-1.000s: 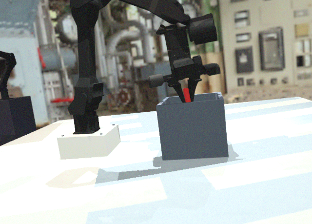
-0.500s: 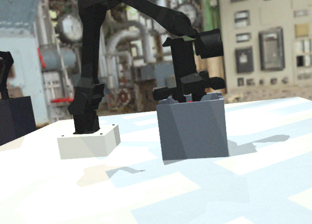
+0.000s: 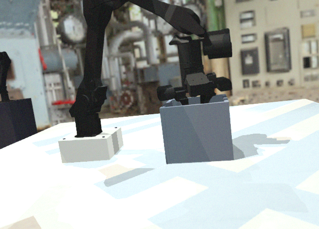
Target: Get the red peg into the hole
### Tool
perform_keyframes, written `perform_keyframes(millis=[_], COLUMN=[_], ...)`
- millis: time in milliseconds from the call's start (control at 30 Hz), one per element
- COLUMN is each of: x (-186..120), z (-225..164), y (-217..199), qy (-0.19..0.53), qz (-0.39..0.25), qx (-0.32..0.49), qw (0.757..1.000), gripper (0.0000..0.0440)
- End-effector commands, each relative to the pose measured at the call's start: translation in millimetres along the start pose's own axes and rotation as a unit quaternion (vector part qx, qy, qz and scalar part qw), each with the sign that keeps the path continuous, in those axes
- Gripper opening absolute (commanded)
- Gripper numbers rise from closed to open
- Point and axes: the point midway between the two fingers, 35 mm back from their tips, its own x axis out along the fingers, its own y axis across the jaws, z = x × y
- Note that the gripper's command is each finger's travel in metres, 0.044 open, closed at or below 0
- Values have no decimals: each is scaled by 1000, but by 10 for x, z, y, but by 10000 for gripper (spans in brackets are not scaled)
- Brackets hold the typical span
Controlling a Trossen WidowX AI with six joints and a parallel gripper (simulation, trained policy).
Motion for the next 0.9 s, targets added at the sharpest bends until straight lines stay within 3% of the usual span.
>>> perform_keyframes(millis=[0, 700, 867], x=[-95, -609, -707], z=[14, 68, 119], y=[24, 165, 201], qy=[16, 87, 92], qz=[7, 66, 79], qx=[7, 30, 27], qw=[1000, 994, 992], gripper=[169, 240, 210])
